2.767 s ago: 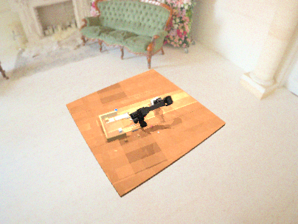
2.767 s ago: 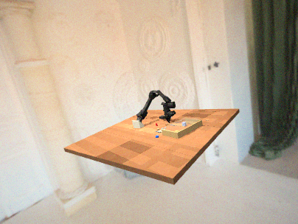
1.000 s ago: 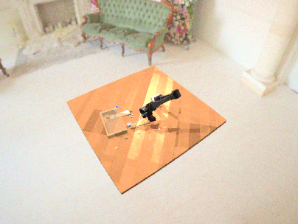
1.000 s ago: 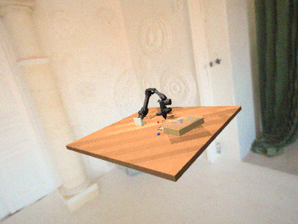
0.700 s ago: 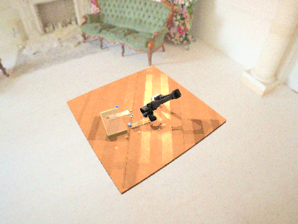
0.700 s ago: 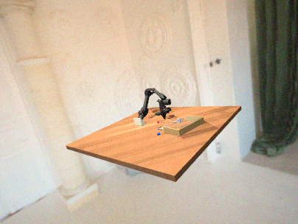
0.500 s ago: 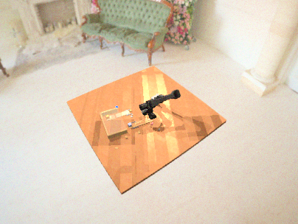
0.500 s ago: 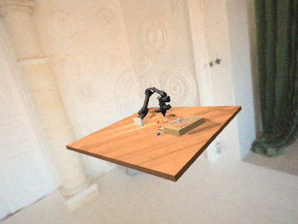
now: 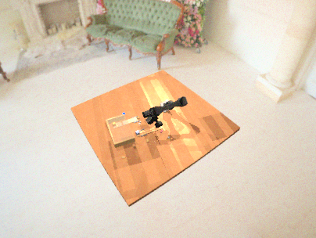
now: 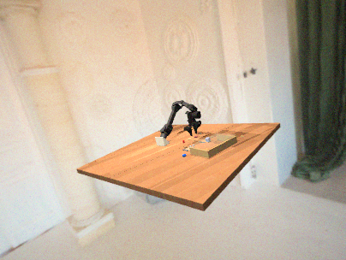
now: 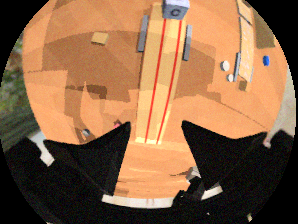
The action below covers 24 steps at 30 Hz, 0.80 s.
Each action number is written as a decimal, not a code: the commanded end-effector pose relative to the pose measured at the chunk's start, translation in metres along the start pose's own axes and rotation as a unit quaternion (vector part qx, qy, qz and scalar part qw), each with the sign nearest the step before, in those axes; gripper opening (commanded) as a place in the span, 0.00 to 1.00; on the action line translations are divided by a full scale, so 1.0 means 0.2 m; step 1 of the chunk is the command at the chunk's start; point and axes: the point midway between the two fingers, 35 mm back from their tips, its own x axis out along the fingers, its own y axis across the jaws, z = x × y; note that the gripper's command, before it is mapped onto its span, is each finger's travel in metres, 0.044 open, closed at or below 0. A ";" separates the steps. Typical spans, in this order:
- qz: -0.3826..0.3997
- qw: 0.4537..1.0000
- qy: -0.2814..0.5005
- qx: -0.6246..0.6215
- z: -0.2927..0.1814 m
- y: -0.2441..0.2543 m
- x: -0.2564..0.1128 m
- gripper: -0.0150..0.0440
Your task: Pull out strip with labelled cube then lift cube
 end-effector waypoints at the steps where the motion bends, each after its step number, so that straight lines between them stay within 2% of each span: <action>1: -0.001 1.000 -0.004 -0.005 0.07 -0.02 -0.01 0.97; 2: -0.001 1.000 -0.004 -0.005 0.09 -0.02 -0.01 1.00; 24: -0.001 1.000 -0.006 -0.006 0.48 -0.08 -0.05 1.00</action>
